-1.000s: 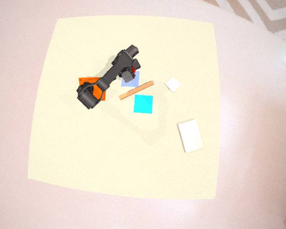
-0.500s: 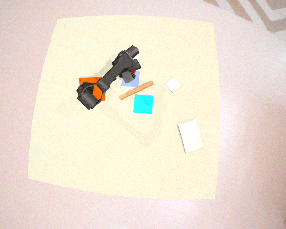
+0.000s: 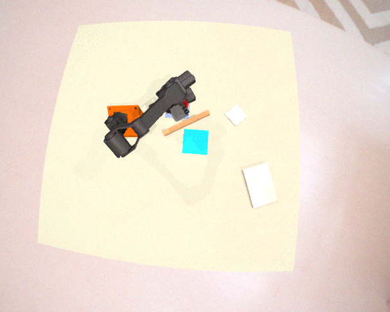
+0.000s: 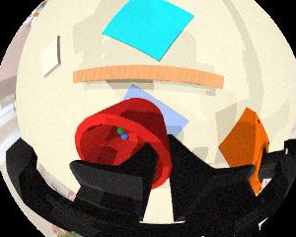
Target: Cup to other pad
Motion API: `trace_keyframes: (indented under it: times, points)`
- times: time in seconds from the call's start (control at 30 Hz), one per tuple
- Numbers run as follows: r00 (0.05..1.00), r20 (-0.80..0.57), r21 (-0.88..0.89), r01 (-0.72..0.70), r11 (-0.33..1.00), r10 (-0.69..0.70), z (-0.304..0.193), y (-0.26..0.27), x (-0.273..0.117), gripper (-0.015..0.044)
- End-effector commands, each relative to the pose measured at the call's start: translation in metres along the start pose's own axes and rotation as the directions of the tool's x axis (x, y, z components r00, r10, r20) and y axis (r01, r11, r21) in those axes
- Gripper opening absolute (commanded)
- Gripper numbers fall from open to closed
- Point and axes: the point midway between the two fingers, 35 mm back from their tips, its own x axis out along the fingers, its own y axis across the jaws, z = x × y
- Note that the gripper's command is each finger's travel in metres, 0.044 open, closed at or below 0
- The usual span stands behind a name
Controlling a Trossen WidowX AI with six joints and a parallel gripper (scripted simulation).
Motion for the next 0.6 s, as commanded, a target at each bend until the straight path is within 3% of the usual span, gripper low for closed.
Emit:
trace_keyframes:
  times: [0.0, 0.57]
  points:
    - [1.0, 0.005, 0.0, -0.005, 1.0, 0.005, 0.011, 0.0, -0.001, 0.0]
    - [1.0, 0.006, 0.001, -0.004, 1.0, 0.004, 0.054, -0.001, -0.002, 0.0]
